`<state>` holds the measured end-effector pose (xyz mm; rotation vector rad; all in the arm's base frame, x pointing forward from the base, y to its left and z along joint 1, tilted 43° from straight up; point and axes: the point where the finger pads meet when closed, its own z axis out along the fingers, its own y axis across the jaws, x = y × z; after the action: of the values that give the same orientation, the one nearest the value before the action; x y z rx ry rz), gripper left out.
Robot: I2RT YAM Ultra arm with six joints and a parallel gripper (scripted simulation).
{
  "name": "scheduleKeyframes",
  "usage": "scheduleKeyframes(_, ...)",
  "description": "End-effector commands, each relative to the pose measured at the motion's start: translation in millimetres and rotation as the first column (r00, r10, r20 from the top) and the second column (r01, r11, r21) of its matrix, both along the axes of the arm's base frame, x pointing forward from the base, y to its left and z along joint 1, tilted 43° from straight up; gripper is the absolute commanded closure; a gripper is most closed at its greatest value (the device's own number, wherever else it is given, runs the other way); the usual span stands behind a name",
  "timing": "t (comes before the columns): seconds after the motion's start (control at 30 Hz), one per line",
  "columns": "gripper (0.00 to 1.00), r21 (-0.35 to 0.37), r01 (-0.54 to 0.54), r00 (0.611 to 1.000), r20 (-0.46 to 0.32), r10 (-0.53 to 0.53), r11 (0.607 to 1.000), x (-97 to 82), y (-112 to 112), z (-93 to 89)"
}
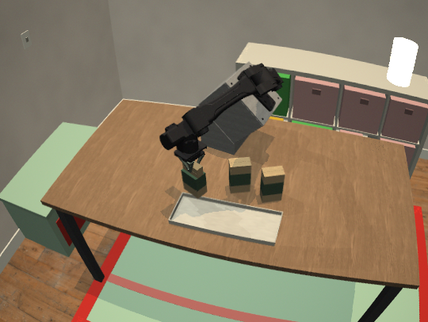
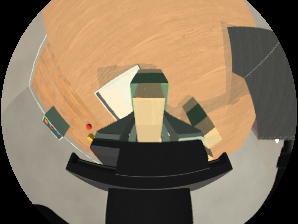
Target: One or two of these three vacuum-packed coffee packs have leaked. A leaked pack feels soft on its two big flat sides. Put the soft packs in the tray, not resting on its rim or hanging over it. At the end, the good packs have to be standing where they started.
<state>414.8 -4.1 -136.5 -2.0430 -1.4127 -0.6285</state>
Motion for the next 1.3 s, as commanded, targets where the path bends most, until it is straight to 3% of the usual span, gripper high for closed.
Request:
scheduleKeyframes(0.0, 0.76, -0.002, 0.040, 0.999, -0.009, -0.040, 0.999, 20.5, -18, 13.0)
scheduleKeyframes(0.2, 0.76, -0.003, 0.040, 0.999, -0.009, -0.040, 0.999, 45.3, -18, 15.9)
scheduleKeyframes(0.63, 0.76, -0.004, 0.038, 0.999, -0.006, -0.038, 0.999, 76.0, -18, 19.4)
scheduleKeyframes(1.27, 0.76, -0.009, 0.037, 0.999, 0.009, -0.037, 0.999, 93.4, -19, 28.1)
